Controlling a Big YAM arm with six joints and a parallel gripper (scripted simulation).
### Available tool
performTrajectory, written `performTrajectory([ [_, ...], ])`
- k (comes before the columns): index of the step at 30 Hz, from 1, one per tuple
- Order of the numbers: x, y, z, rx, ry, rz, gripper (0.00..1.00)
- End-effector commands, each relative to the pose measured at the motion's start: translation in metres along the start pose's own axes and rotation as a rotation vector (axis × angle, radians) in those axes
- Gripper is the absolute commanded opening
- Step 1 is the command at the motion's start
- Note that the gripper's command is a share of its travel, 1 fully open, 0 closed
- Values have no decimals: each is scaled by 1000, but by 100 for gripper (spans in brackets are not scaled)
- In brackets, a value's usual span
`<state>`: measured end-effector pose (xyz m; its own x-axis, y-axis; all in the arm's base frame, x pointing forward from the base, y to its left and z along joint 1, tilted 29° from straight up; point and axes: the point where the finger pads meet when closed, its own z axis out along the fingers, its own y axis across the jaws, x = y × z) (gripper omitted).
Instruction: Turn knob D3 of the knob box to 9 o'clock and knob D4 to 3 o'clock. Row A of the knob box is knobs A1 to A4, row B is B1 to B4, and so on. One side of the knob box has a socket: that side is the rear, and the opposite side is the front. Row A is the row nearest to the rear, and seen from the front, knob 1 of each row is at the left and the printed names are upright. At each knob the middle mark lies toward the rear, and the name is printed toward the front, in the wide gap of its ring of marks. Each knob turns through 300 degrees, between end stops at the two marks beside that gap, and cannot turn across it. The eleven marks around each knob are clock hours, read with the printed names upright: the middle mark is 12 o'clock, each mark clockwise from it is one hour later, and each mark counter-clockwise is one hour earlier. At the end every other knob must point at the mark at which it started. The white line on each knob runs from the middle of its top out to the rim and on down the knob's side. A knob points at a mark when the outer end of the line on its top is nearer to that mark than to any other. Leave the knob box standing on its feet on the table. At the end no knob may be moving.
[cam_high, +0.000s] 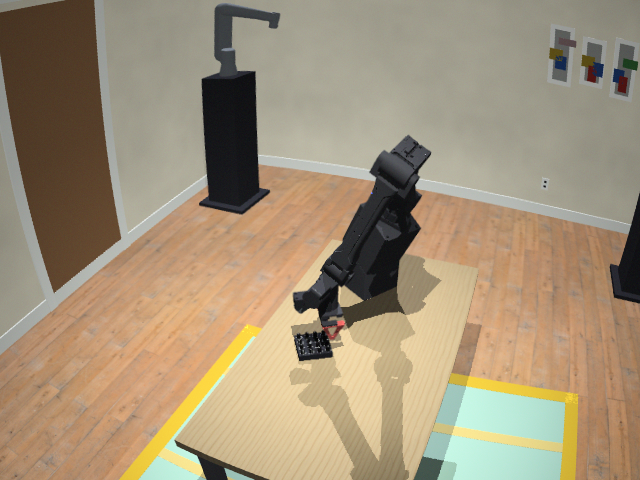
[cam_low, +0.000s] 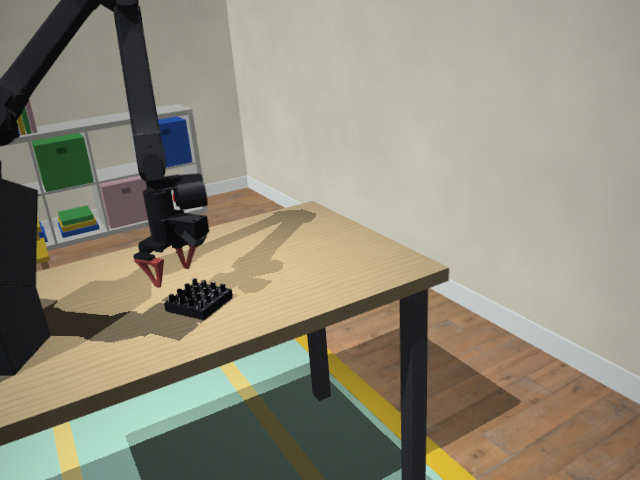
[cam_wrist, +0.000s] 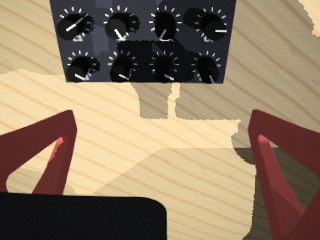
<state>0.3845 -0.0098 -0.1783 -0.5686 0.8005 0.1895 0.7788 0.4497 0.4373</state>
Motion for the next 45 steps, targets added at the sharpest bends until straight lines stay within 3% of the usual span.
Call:
performTrajectory([
  [1, -5, 9, -11, -25, -32, 10, 100],
  [45, -3, 8, -11, -22, -28, 12, 100],
])
